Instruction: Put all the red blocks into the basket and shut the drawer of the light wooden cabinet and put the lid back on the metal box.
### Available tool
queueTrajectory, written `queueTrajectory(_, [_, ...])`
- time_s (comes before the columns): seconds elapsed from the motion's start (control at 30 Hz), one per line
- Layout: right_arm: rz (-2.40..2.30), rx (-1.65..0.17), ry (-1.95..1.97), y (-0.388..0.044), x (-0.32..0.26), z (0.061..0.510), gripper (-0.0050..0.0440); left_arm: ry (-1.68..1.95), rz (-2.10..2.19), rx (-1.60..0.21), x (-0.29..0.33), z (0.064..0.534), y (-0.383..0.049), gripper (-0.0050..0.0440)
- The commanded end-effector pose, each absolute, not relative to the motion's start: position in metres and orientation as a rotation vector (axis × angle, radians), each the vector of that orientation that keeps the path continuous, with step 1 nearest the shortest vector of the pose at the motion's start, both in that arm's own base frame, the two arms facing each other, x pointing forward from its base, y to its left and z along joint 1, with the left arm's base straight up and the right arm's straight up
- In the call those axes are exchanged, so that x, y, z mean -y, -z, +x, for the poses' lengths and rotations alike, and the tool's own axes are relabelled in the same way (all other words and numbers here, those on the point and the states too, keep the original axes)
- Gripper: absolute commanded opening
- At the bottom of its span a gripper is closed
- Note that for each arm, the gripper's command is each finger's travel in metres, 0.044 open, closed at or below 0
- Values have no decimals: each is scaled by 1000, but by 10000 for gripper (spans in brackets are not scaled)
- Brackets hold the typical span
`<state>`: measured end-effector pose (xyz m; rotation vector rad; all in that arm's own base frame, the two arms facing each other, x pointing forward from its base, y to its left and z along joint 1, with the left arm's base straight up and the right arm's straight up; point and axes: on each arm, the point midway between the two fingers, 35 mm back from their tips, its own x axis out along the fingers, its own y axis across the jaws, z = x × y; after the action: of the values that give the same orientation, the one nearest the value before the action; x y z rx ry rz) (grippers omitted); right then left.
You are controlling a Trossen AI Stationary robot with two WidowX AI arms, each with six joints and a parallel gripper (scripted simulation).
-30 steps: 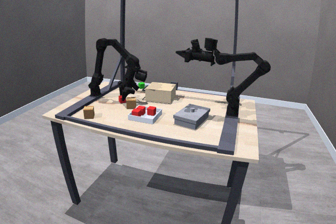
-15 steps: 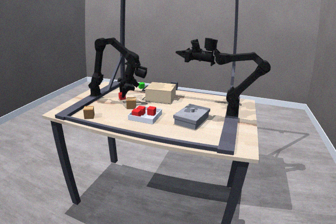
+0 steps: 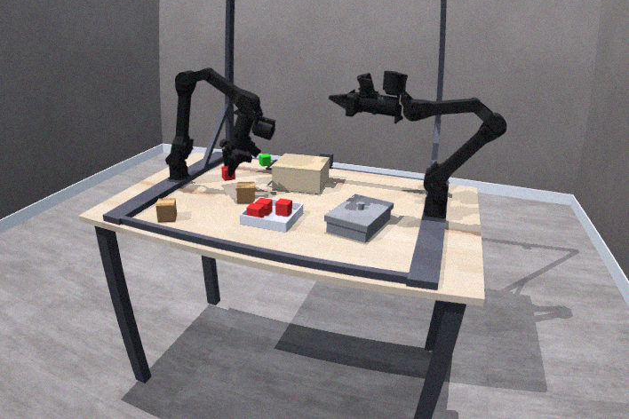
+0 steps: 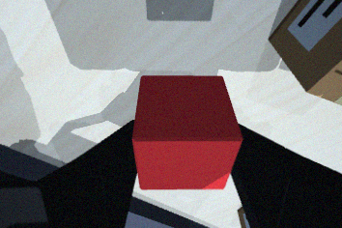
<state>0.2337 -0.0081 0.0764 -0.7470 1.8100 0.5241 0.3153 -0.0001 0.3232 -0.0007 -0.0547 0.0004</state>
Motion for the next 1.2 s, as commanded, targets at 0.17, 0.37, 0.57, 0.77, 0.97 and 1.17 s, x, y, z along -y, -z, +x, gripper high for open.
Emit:
queueTrajectory(0.17, [-752,-1765,-510,-100,9,239,-50,8,5,91,2,313,-339,-50])
queueTrajectory(0.37, [-689,-1755,-440,-107,10,247,-50,8,5,91,2,313,-339,-50])
queueTrajectory(0.57, [-548,-1758,-292,-119,12,260,-50,8,5,91,2,313,-339,-50])
queueTrajectory(0.77, [-332,-1749,-78,-140,17,274,-50,8,5,91,2,313,-339,-50])
queueTrajectory(0.97, [-165,-1718,83,-158,22,284,-50,8,5,91,2,313,-339,-50])
queueTrajectory(1.17, [-51,-1670,184,-147,25,299,-50,8,5,91,2,313,-339,-50])
